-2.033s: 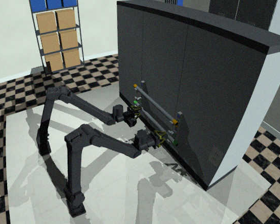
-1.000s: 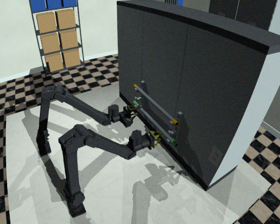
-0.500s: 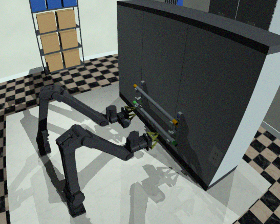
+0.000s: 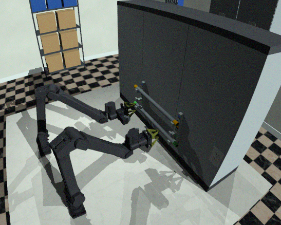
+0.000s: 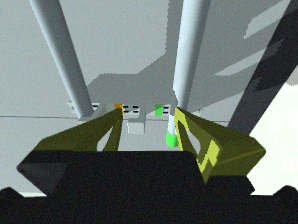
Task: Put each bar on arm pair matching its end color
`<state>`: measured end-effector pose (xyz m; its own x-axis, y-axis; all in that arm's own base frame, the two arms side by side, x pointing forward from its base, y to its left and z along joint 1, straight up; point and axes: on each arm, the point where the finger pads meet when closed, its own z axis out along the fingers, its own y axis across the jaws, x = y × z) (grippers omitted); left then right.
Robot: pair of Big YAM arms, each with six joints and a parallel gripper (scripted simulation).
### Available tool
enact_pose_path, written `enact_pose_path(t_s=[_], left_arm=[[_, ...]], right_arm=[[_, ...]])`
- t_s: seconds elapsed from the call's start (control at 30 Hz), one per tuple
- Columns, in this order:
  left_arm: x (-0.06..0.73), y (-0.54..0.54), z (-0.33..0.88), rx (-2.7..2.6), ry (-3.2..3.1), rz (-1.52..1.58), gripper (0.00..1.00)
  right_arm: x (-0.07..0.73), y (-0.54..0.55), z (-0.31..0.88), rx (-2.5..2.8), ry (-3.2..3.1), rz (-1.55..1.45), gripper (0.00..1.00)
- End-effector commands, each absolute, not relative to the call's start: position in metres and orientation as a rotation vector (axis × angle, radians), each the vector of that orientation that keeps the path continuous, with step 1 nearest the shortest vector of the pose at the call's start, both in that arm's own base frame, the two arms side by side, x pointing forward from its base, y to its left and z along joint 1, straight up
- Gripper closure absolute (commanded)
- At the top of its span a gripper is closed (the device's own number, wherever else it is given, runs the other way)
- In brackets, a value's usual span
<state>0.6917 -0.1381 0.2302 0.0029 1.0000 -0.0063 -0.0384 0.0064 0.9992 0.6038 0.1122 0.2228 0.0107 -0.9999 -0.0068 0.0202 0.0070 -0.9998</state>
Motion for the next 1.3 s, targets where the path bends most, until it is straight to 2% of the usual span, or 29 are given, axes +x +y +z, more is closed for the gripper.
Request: enact_pose_path(t_s=[0.0,1.27], left_arm=[[0.694,-0.144,0.274,1.128,1.143,1.23,0.41],[0.696,-0.138,0.359,1.134,1.153,1.227,0.41]], right_arm=[[0.608,0.12,0.259,-1.148,1.152,-1.215,0.42],[0.615,0.125,0.344,-1.143,1.146,-1.219,0.42]])
